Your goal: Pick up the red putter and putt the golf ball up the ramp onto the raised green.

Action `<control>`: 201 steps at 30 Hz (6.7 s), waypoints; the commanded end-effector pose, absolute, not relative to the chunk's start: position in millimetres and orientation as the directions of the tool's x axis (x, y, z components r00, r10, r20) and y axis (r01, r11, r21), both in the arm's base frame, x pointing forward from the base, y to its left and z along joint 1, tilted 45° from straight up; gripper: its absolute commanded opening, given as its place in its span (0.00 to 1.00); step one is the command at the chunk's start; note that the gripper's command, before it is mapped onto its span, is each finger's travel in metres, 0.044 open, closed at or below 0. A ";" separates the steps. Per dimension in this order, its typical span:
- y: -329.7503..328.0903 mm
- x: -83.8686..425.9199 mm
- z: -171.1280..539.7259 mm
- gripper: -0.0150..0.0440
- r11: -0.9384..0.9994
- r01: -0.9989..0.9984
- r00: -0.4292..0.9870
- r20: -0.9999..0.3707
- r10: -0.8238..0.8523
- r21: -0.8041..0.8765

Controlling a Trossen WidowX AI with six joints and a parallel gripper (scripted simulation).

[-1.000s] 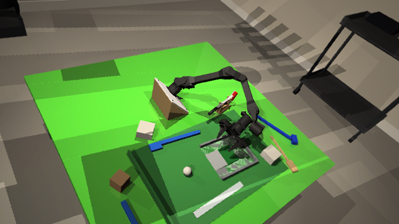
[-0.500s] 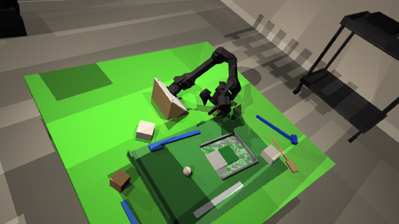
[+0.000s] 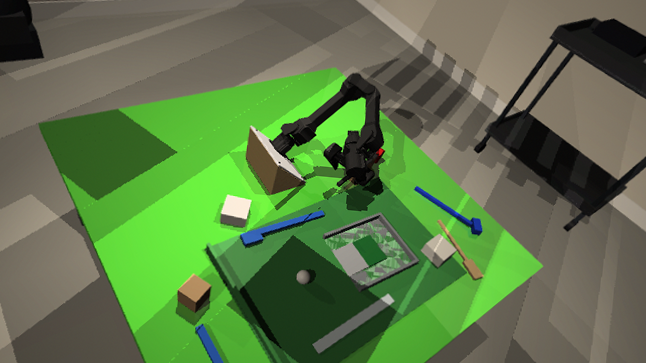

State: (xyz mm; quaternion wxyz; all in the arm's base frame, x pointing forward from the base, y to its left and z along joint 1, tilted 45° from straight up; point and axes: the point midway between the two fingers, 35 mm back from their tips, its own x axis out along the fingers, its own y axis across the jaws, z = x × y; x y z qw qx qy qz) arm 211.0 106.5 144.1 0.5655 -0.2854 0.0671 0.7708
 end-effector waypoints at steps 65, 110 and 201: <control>83.2 214.7 169.1 0.25 -0.252 -0.932 -0.064 -0.569 0.820 -0.260; -73.8 315.9 80.0 0.25 0.378 -0.821 -0.032 -0.695 0.718 0.428; -169.1 301.6 -125.7 0.25 0.719 -0.113 -0.096 -0.727 0.680 0.686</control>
